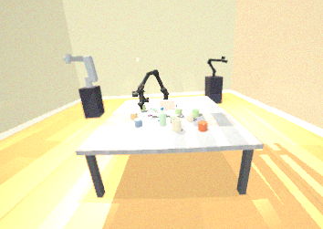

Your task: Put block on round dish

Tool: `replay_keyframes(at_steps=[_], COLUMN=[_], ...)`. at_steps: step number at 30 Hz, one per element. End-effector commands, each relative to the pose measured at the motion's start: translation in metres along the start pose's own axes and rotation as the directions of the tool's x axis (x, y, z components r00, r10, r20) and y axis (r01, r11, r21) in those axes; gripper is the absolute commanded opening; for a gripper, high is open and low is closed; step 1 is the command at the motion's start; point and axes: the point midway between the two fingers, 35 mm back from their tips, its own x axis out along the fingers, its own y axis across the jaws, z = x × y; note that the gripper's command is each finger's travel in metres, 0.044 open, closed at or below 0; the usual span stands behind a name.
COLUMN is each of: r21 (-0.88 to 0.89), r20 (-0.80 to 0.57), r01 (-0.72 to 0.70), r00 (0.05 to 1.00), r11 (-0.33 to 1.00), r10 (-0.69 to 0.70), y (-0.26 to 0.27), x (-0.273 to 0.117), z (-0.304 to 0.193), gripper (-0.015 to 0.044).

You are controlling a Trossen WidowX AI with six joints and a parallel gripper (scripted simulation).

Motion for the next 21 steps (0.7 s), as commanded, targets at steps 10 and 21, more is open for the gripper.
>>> replay_keyframes(at_steps=[10, 21], r21=[0.0, 0.0], r20=[0.003, 0.003], r01=[-0.001, -0.001], r00=[1.0, 1.0], r11=[1.0, 1.0], r10=[0.001, 0.001], y=[0.0, 0.0], x=[0.012, 0.012], z=[0.0, 0.0], gripper=[0.0053, 0.0341])
